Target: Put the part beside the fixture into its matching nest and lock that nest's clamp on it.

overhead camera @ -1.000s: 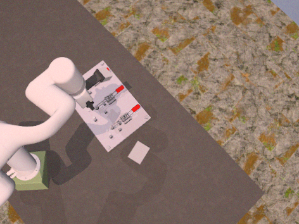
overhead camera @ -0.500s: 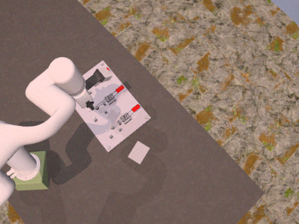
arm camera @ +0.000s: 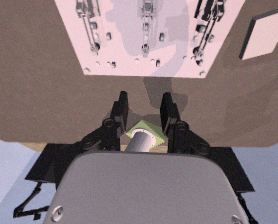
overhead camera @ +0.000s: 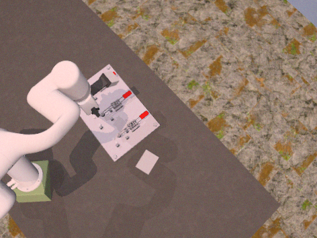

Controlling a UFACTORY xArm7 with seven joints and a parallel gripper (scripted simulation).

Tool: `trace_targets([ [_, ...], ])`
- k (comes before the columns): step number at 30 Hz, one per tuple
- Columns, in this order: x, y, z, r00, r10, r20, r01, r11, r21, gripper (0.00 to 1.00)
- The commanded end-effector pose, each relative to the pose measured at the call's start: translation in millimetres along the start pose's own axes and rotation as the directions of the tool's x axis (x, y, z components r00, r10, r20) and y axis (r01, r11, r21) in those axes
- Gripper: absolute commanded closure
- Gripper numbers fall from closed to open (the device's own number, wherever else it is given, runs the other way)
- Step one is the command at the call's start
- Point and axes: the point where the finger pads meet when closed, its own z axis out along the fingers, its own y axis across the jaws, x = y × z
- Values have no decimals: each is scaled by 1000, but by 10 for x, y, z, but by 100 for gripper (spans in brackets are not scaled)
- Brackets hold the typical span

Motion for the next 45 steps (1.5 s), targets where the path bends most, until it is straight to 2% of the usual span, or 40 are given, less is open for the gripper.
trace_targets([
  [1, 9, 2, -13, 1000, 0, -3, 0, 1000, -1, 53],
  [18, 85, 2, -13, 1000, 0, -3, 0, 1000, -1, 53],
  [23, 306, 2, -14, 1000, 0, -3, 0, 1000, -1, 53],
  [31, 850, 2, -16, 1000, 0, -3, 0, 1000, -1, 53],
  [33, 850, 2, -16, 1000, 0, -3, 0, 1000, -1, 53],
  [39, 1187, 2, -17, 1000, 0, -3, 0, 1000, -1, 53],
  [45, 1338, 2, -18, 1000, 0, -3, 0, 1000, -1, 53],
])
